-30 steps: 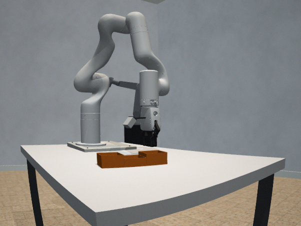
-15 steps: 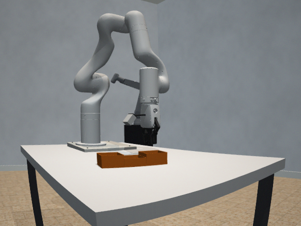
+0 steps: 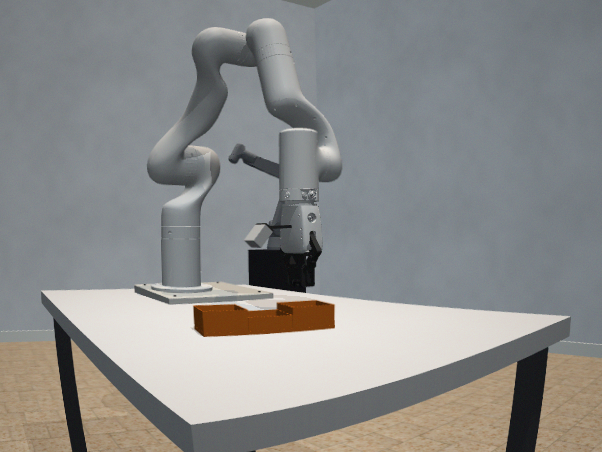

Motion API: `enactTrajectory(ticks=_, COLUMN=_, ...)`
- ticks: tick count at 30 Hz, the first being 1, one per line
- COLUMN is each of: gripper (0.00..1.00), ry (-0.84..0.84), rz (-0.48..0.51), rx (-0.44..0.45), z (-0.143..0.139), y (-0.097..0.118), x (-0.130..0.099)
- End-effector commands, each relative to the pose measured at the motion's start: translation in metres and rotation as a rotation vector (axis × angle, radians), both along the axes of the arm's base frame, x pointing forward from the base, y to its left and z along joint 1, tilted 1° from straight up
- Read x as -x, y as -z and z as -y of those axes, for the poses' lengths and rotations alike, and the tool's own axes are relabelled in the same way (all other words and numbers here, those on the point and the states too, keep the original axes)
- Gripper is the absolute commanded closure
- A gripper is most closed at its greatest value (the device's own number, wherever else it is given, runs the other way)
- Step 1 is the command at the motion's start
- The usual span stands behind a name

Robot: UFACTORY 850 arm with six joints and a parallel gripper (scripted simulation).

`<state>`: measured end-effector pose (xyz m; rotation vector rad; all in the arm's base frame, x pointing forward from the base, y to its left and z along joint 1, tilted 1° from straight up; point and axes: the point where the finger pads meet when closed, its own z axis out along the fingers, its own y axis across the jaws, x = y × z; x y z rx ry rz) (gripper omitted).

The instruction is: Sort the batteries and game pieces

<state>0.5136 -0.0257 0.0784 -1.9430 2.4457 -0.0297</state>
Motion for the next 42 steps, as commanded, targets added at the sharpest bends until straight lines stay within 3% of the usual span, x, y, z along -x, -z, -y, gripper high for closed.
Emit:
enactTrajectory(ticks=1, gripper=1.00, ry=0.000, rz=0.001, rx=-0.001, z=0.015, y=-0.001, x=-0.017)
enactTrajectory(ticks=7, gripper=1.00, ry=0.000, rz=0.002, rx=-0.001, z=0.034, y=-0.002, x=-0.038)
enactTrajectory(ticks=22, gripper=1.00, ry=0.547, rz=0.006, rx=-0.023, z=0.087, y=-0.003, x=-0.095)
enactTrajectory(ticks=27, gripper=1.00, ry=0.731, rz=0.009, rx=-0.034, z=0.089, y=-0.003, x=-0.096)
enactTrajectory(ticks=29, gripper=1.00, ry=0.731, rz=0.009, rx=-0.034, z=0.089, y=-0.003, x=-0.096)
enactTrajectory(ticks=30, gripper=1.00, ry=0.835, rz=0.007, rx=-0.036, z=0.089, y=-0.003, x=-0.096)
enactTrajectory(ticks=42, gripper=1.00, ry=1.227, rz=0.003, rx=-0.063, z=0.089, y=-0.003, x=-0.096)
